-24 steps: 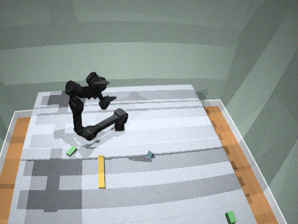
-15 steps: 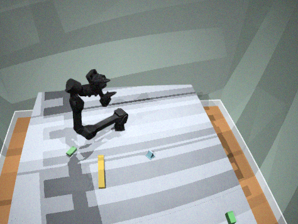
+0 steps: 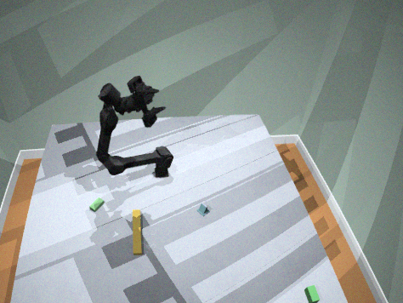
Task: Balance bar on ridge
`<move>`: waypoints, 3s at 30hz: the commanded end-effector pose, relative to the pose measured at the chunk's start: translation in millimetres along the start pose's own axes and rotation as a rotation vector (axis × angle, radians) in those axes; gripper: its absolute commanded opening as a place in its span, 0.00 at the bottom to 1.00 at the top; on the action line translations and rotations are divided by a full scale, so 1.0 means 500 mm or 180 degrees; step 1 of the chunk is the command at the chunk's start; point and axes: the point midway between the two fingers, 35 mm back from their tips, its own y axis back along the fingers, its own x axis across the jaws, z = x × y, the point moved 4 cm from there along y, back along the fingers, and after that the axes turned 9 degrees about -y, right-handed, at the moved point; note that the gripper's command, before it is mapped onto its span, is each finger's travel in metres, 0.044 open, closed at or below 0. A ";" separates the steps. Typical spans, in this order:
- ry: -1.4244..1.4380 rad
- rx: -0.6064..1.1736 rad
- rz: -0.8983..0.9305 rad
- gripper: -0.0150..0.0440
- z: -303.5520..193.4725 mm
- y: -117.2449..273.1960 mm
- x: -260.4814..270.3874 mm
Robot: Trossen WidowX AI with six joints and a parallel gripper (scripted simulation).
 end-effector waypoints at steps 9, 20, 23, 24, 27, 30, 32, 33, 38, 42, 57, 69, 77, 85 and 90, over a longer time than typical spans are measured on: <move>0.0163 0.0221 0.0259 0.79 0.097 -0.044 0.005; 0.0293 0.0488 0.0496 0.79 0.156 -0.098 0.031; 0.0312 0.0564 0.0563 0.79 0.166 -0.114 0.040; 0.0312 0.0590 0.0586 0.79 0.169 -0.119 0.043; 0.0307 0.0675 0.0656 0.79 0.176 -0.134 0.051; 0.0294 0.0776 0.0729 0.79 0.181 -0.151 0.060; 0.0283 0.0845 0.0777 0.79 0.183 -0.162 0.066; 0.0276 0.0881 0.0801 0.79 0.184 -0.168 0.069; 0.0246 0.1057 0.0938 0.79 0.186 -0.197 0.090; 0.0221 0.1200 0.1067 0.79 0.183 -0.221 0.111; 0.0073 0.1903 0.1465 0.79 0.132 -0.297 0.189; -0.0271 0.2488 0.1735 0.79 0.061 -0.343 0.249; -0.0548 0.2913 0.1876 0.79 0.000 -0.361 0.289; -0.0867 0.3371 0.1930 0.79 -0.069 -0.367 0.322; -0.1078 0.3617 0.1987 0.79 -0.112 -0.360 0.344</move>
